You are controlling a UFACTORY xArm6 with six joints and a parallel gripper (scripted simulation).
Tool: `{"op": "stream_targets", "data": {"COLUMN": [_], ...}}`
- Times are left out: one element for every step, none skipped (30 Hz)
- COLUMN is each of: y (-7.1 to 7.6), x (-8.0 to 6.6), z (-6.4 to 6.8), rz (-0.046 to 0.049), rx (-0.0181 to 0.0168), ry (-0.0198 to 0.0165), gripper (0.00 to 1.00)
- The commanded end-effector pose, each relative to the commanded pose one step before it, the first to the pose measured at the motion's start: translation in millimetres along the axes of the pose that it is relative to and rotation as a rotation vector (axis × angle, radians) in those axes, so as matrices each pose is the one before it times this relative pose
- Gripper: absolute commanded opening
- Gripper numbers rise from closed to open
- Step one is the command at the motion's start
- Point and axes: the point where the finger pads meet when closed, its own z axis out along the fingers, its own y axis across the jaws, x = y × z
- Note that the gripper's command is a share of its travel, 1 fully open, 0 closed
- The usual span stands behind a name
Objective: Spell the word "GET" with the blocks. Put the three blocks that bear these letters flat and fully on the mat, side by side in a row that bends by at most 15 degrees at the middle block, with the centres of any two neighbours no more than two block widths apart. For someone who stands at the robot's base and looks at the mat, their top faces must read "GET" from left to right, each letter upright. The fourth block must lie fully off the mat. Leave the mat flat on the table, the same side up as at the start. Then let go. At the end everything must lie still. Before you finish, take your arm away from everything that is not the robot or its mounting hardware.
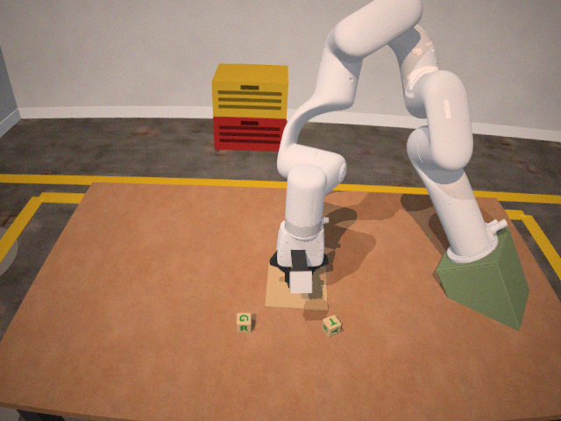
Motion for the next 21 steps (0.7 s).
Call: {"op": "stream_targets", "data": {"y": [1.06, 0.00, 0.00, 0.00, 0.00, 0.00, 0.00, 0.00, 0.00, 0.00, 0.00, 0.00, 0.00, 0.00, 0.00, 0.00, 0.00, 0.00, 0.00, 0.00, 0.00], "x": [0.14, 0.00, 0.00, 0.00, 0.00, 0.00, 0.00, 0.00, 0.00, 0.00, 0.00, 0.00, 0.00, 0.00, 0.00, 0.00, 0.00, 0.00, 0.00, 0.00, 0.00], "z": [0.75, 0.29, 0.29, 0.27, 0.25, 0.22, 0.00, 0.00, 0.18, 0.15, 0.11, 0.07, 0.04, 0.02, 0.00, 0.00, 0.00, 0.00, 0.00, 0.00, 0.00], "rz": [0.00059, 0.00000, 0.00000, 0.00000, 0.00000, 0.00000, 0.00000, 0.00000, 0.00000, 0.00000, 0.00000, 0.00000, 0.00000, 0.00000, 0.00000, 0.00000, 0.00000, 0.00000, 0.00000, 0.00000, 0.00000], "rx": [-0.00238, 0.00000, 0.00000, 0.00000, 0.00000, 0.00000, 0.00000, 0.00000, 0.00000, 0.00000, 0.00000, 0.00000, 0.00000, 0.00000, 0.00000, 0.00000, 0.00000, 0.00000, 0.00000, 0.00000, 0.00000], "ry": [0.00080, 0.00000, 0.00000, 0.00000, 0.00001, 0.00001, 0.00000, 0.00000, 0.00001, 0.00000, 0.00000, 0.00000, 0.00000, 0.00000, 0.00000, 0.00000, 0.00000, 0.00000, 0.00000, 0.00000, 0.00000], "gripper": [0.27, 0.27, 0.27, 0.27, 0.27, 0.27, 0.27, 0.27, 0.27, 0.27, 0.27, 0.27, 0.27, 0.27, 0.27, 0.27, 0.27, 0.27, 0.27, 0.27, 0.27]}}
